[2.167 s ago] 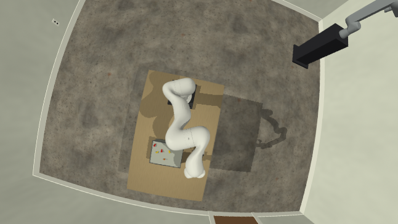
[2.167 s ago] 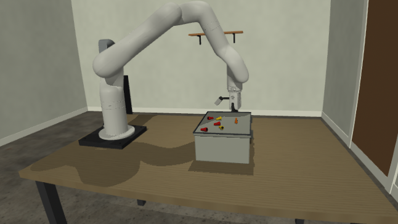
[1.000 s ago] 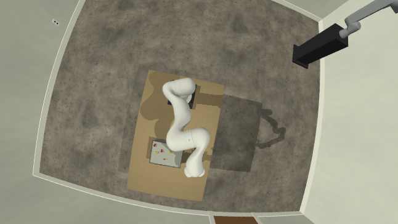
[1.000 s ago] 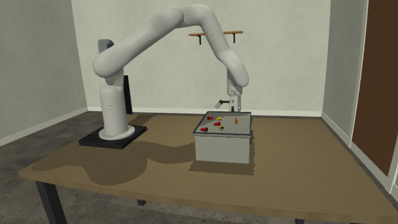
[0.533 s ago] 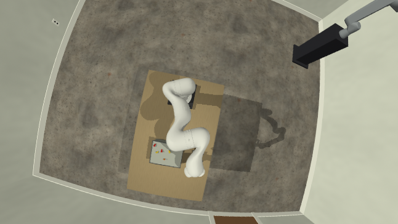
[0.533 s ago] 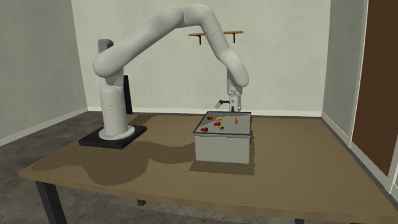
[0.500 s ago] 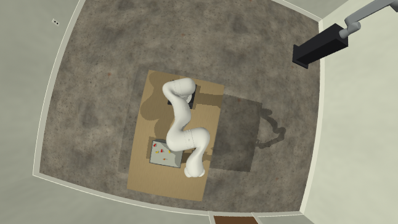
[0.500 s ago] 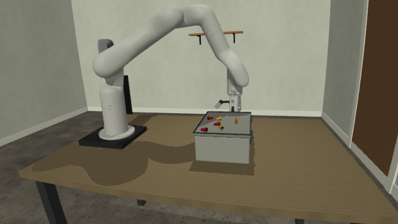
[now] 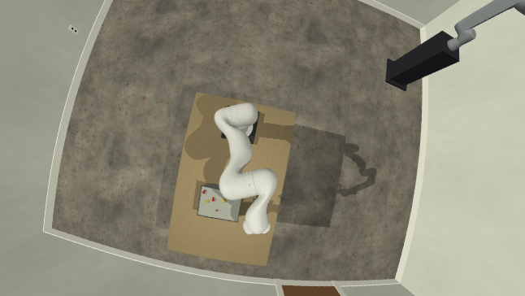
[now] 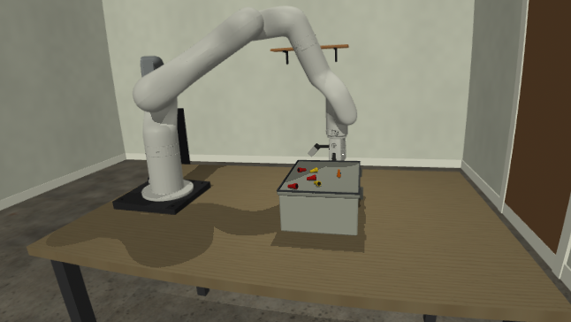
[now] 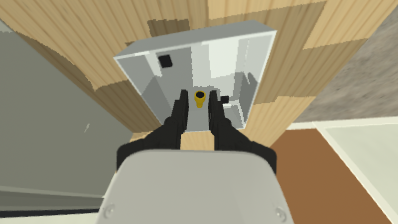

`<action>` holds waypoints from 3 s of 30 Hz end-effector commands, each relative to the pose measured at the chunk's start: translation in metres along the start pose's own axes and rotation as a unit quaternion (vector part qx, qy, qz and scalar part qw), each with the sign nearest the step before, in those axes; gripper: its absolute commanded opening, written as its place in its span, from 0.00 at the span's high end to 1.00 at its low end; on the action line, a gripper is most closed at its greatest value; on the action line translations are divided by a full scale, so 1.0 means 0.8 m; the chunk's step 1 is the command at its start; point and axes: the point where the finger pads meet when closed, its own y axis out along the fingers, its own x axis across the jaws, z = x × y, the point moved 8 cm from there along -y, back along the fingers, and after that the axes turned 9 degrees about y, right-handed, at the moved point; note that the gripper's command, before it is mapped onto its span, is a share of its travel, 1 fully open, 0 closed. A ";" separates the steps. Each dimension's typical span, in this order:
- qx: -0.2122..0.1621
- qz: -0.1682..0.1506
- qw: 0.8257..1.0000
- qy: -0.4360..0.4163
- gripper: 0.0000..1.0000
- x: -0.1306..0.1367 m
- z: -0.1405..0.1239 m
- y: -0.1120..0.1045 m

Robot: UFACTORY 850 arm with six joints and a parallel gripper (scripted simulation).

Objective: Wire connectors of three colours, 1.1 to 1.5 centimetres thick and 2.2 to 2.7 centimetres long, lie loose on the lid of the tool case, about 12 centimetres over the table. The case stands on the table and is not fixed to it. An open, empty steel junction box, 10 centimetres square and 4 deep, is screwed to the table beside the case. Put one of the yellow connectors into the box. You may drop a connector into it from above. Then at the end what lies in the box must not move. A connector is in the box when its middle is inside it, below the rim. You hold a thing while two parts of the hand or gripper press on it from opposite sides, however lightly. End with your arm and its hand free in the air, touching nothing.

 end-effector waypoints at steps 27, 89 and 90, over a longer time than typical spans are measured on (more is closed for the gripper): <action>-0.001 -0.001 1.000 0.000 0.71 0.000 0.000 -0.229; -0.001 -0.001 1.000 0.000 0.71 0.000 0.000 -0.267; -0.001 -0.001 1.000 0.000 0.71 0.000 0.000 -0.267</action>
